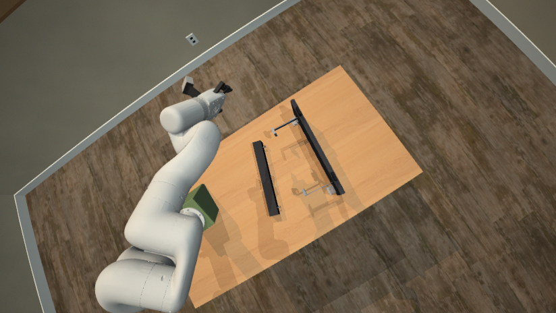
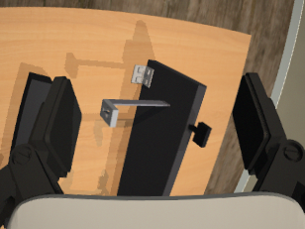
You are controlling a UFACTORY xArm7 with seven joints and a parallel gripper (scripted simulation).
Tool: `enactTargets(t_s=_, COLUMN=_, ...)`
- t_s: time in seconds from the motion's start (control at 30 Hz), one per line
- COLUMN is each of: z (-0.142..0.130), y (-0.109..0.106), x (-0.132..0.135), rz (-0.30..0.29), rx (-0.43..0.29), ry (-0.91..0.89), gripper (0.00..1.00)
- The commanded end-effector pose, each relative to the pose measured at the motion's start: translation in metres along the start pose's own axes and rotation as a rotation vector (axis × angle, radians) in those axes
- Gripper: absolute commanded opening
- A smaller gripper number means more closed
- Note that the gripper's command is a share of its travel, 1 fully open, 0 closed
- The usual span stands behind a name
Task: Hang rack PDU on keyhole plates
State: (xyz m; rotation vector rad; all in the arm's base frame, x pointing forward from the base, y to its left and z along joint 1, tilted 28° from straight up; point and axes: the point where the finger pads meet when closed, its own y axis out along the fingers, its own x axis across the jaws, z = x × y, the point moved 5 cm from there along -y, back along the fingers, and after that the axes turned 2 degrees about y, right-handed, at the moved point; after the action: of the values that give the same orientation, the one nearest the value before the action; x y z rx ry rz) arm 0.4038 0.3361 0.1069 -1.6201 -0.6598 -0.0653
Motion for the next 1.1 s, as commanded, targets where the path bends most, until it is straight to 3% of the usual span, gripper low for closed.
enactTargets(t_s=0.0, z=0.001, y=-0.001, x=0.002, rz=-0.004, rx=0.003, ry=0.000, gripper=1.00)
enactTargets(t_s=0.6, z=-0.004, y=-0.002, x=0.002, rz=0.001, rx=-0.009, ry=0.012, gripper=1.00)
enactTargets(t_s=0.67, z=-0.033, y=-0.006, x=0.000, rz=0.033, rx=-0.072, ry=0.074, gripper=1.00)
enactTargets(t_s=0.73, z=-0.078, y=-0.014, x=-0.009, rz=0.104, rx=-0.182, ry=0.194, gripper=1.00)
enactTargets(t_s=0.83, z=-0.112, y=-0.022, x=-0.019, rz=0.154, rx=-0.244, ry=0.267, gripper=1.00)
enactTargets(t_s=0.87, z=-0.124, y=-0.026, x=-0.027, rz=0.207, rx=-0.298, ry=0.336, gripper=1.00)
enactTargets(t_s=0.93, z=-0.145, y=-0.032, x=-0.034, rz=0.211, rx=-0.303, ry=0.342, gripper=1.00)
enactTargets(t_s=0.97, z=-0.158, y=-0.037, x=-0.045, rz=0.271, rx=-0.355, ry=0.413, gripper=1.00)
enactTargets(t_s=1.0, z=-0.170, y=-0.042, x=-0.049, rz=0.271, rx=-0.355, ry=0.413, gripper=1.00)
enactTargets(t_s=1.03, z=-0.179, y=-0.046, x=-0.059, rz=0.328, rx=-0.397, ry=0.476, gripper=1.00)
enactTargets(t_s=1.07, z=-0.179, y=-0.046, x=-0.059, rz=0.328, rx=-0.397, ry=0.476, gripper=1.00)
